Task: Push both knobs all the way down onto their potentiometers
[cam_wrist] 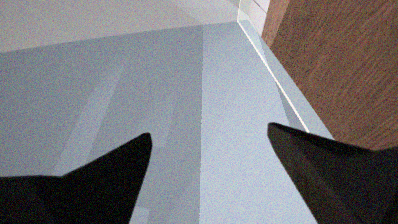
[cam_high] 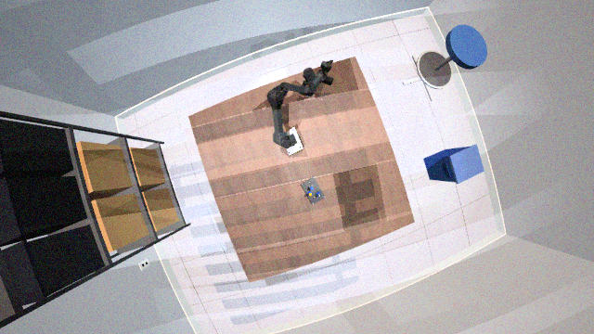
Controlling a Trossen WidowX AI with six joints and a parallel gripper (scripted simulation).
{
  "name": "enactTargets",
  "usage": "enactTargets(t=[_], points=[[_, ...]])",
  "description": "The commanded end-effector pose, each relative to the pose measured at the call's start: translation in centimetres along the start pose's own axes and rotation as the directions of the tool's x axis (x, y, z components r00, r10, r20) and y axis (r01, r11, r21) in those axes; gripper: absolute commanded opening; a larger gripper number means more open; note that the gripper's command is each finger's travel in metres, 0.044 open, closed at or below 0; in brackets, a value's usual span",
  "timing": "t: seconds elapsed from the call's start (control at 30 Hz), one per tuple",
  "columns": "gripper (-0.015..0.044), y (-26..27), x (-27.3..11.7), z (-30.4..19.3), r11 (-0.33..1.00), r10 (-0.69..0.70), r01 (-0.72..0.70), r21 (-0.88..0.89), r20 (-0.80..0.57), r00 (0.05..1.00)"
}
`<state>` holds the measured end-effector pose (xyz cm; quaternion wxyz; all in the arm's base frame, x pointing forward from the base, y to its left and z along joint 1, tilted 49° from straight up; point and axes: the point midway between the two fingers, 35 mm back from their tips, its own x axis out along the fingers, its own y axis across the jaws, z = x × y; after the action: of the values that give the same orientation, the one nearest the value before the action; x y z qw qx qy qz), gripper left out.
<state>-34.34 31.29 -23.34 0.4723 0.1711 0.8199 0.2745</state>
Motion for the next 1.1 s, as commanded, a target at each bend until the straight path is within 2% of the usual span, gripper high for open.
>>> enactTargets(t=[0.0, 0.13, 0.47, 0.77, 1.07], points=[[0.0374, 0.1, 0.0, 0.1, 1.0, 0.0, 0.0, 0.0, 0.003, 1.0], [0.0269, 1.7, 0.1, 2.3, 1.0, 0.004, -0.004, -0.003, 0.065, 0.998], [0.0006, 8.9, -2.2, 14.3, 0.999, -0.032, 0.017, 0.042, 0.382, 0.924], [0.0, 13.2, -8.2, 25.4, 0.988, -0.151, 0.095, 0.125, 0.603, 0.783], [0.0, 14.2, -17.3, 35.5, 0.94, -0.337, 0.172, 0.294, 0.736, 0.588]])
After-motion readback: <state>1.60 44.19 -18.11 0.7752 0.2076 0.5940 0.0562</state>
